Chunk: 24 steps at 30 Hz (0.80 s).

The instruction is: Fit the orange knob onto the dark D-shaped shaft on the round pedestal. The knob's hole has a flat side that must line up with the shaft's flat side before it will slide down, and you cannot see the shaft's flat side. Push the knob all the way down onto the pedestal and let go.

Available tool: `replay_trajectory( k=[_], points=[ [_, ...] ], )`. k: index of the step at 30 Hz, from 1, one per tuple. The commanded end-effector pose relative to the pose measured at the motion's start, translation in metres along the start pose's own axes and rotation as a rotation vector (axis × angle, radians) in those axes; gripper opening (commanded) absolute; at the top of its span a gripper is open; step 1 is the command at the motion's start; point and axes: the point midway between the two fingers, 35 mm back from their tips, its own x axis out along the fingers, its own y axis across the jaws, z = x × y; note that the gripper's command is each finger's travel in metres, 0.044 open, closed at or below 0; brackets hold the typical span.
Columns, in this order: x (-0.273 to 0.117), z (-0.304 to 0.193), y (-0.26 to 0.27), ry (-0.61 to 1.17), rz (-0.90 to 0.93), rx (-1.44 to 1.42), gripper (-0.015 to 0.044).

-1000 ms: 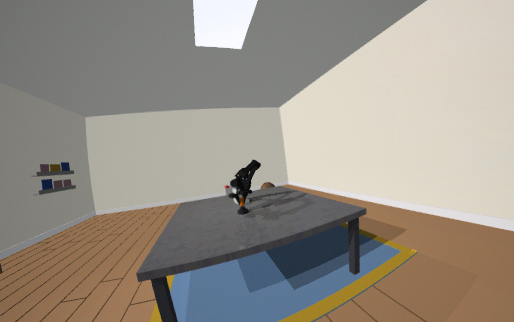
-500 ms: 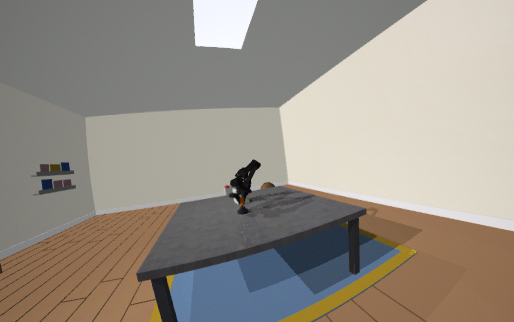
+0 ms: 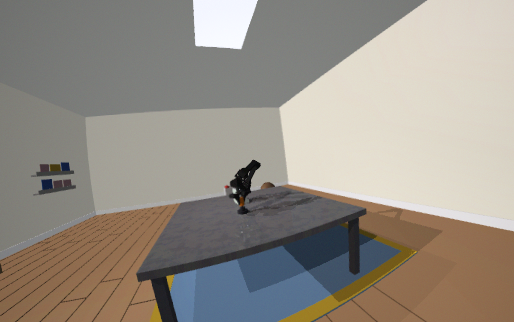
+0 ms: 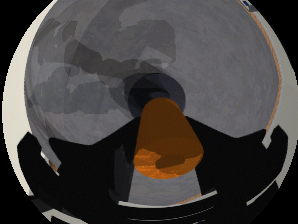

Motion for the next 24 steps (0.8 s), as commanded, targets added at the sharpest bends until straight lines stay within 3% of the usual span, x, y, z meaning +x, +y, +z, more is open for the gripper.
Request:
replay_trajectory(
  k=[1, 24],
  points=[
    [0.0001, 0.0004, 0.0, -0.002, -0.002, -0.008, 0.0],
    [-0.0035, -0.0012, 0.0041, -0.002, -0.002, -0.217, 0.0]
  ],
)
